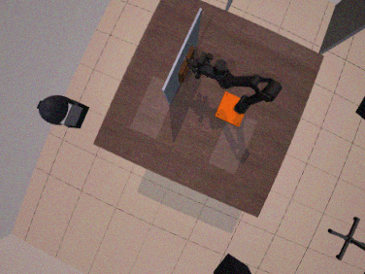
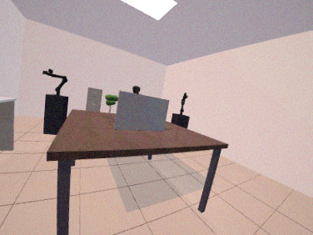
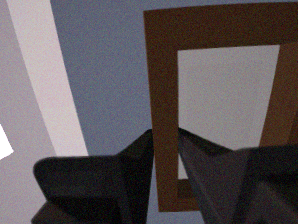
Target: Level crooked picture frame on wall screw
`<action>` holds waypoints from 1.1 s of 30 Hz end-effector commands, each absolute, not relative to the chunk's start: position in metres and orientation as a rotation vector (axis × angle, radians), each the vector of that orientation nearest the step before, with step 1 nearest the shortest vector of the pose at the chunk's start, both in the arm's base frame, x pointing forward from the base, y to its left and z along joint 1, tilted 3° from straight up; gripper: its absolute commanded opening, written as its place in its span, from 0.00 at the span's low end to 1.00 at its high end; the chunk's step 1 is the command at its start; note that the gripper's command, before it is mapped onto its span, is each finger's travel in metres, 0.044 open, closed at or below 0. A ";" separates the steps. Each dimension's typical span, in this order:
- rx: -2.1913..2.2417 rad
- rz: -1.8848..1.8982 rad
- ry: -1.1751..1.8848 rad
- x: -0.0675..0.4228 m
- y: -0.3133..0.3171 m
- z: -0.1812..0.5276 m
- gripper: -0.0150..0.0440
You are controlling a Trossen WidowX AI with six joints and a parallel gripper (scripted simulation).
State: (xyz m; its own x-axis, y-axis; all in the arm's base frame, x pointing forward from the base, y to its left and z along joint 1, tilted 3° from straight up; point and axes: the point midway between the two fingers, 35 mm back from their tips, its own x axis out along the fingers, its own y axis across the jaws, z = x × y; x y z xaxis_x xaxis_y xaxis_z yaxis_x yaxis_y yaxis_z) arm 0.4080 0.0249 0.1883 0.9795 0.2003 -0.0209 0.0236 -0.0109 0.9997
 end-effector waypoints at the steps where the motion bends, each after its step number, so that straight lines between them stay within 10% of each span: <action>1: 1.574 0.141 0.176 0.408 0.025 0.188 0.43; 7: 1.574 0.141 0.176 0.408 0.025 0.188 0.69; 33: 1.168 0.160 0.146 0.280 -0.016 0.211 0.69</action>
